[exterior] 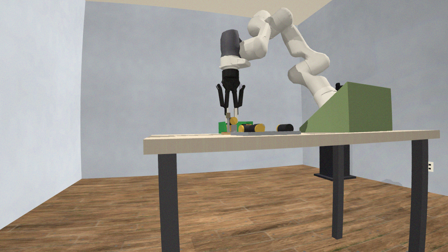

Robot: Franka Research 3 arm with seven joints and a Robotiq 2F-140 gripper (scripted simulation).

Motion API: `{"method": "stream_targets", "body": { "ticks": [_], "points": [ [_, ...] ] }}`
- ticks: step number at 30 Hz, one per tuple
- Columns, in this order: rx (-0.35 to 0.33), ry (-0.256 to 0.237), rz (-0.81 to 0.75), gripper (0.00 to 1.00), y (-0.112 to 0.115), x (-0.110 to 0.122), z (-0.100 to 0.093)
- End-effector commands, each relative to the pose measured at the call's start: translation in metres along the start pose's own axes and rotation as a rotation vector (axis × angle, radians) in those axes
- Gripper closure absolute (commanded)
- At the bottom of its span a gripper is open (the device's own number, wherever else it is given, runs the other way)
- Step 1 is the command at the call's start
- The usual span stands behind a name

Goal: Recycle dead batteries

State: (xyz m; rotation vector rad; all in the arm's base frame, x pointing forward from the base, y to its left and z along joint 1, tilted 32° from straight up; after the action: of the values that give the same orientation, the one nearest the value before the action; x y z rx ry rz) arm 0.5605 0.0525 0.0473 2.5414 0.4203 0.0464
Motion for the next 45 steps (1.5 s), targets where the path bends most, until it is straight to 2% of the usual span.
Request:
{"method": "stream_targets", "body": {
  "ticks": [1, 33, 45],
  "points": [
    [0.002, 0.005, 0.003, 0.84, 0.0, 0.002, -0.001],
    [0.002, 0.005, 0.003, 0.84, 0.0, 0.002, 0.0],
    [0.002, 0.005, 0.003, 0.84, 0.0, 0.002, 0.018]
  ]
}}
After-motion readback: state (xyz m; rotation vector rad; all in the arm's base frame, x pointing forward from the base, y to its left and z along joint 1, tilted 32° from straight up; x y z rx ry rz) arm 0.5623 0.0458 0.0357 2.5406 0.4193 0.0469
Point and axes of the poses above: the point where the finger pads meet when closed, its own z axis out along the fingers, its own x axis across the jaws, y = z × x, the point moved 1 cm from there along -z, back along the fingers, and after that the axes turned 12 degrees about -z, right-handed, at the moved point
